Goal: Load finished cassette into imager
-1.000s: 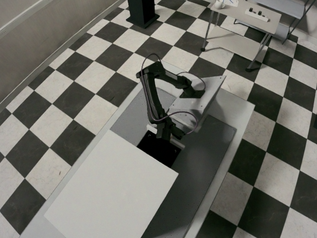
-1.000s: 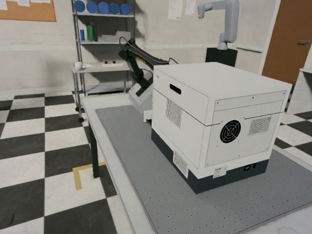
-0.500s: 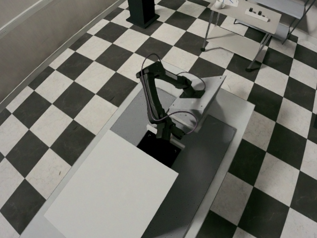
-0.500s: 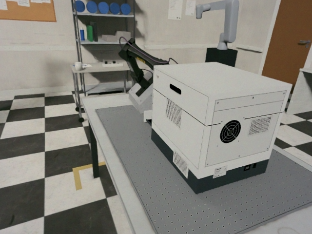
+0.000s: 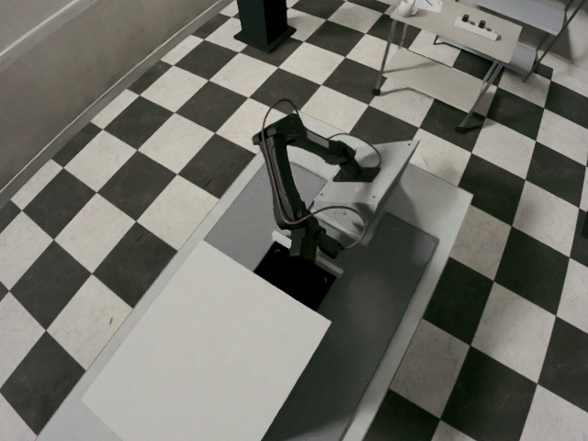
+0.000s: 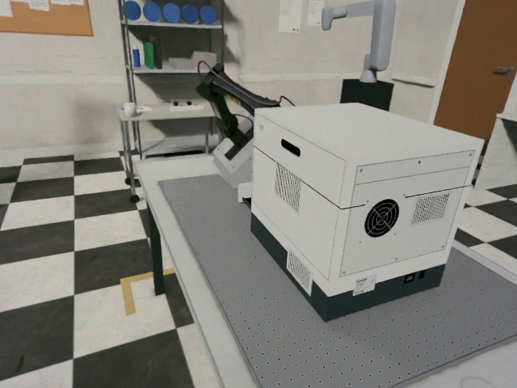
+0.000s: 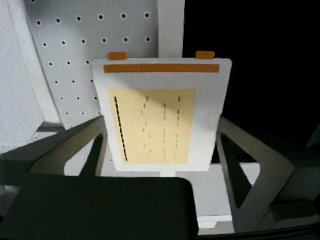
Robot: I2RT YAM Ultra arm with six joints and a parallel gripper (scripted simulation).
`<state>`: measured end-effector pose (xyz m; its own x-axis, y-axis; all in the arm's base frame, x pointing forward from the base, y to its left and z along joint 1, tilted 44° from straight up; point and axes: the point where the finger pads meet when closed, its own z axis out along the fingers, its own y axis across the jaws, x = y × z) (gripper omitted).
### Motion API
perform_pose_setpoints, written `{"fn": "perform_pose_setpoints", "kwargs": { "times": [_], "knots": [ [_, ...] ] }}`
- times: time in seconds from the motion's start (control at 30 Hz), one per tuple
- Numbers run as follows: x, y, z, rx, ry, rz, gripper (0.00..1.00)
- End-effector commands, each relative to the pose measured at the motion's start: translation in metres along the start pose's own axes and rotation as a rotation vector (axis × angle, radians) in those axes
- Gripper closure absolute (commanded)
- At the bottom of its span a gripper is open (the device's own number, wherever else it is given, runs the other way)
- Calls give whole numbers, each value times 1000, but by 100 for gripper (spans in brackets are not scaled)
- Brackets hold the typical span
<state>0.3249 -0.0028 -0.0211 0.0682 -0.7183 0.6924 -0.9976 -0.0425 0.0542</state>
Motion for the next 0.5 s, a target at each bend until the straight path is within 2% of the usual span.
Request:
{"fn": "perform_pose_setpoints", "kwargs": {
  "times": [0.0,0.17,0.23,0.33,0.47],
  "knots": [
    [1,-13,-20,58,-17,7,100],
    [1,-13,-20,58,-17,7,100],
    [-4,-11,-11,30,-2,-19,100],
    [-2,-15,-8,23,2,-13,100],
    [-3,-18,-9,27,2,-17,100]
  ]
}}
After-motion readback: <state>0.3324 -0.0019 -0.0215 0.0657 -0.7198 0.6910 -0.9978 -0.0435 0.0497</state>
